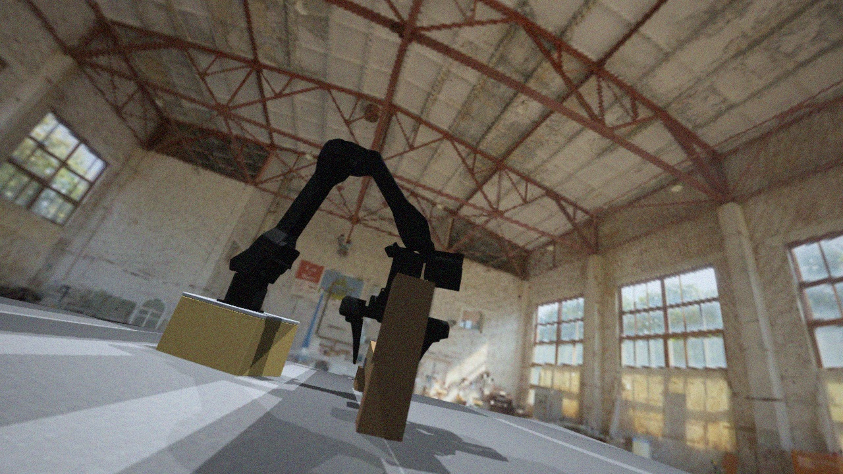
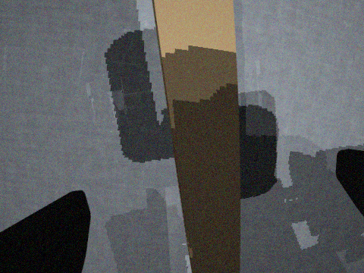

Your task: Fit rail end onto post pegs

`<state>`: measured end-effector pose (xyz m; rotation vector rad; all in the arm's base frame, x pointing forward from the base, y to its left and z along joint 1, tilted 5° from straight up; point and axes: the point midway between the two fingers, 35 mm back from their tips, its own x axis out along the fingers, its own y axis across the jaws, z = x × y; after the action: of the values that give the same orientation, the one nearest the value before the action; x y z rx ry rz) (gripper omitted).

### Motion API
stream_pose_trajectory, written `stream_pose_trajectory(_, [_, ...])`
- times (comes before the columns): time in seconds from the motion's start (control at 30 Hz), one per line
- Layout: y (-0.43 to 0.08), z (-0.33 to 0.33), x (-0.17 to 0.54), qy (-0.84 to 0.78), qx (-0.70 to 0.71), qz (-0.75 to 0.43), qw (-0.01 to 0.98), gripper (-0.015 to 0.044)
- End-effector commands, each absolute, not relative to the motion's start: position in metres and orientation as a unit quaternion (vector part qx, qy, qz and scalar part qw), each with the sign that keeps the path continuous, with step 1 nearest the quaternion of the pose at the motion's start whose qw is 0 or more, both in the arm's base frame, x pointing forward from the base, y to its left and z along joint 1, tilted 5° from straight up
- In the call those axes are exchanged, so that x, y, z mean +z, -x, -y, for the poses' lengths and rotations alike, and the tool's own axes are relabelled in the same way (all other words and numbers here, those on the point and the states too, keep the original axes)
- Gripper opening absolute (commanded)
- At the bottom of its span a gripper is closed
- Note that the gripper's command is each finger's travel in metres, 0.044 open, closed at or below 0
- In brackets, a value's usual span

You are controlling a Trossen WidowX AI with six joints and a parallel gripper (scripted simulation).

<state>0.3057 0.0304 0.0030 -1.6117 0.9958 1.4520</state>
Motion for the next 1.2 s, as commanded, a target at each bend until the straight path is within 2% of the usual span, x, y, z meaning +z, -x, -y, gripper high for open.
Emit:
stream_pose_trajectory(0.0, [-0.305,-0.029,-0.006,0.628,0.567,-0.389,0.365,0.044])
stream_pose_trajectory(0.73, [-0.304,-0.026,-0.038,0.628,0.567,-0.389,0.365,0.044])
stream_pose_trajectory(1.17, [-0.304,-0.026,-0.038,0.628,0.567,-0.389,0.365,0.0099])
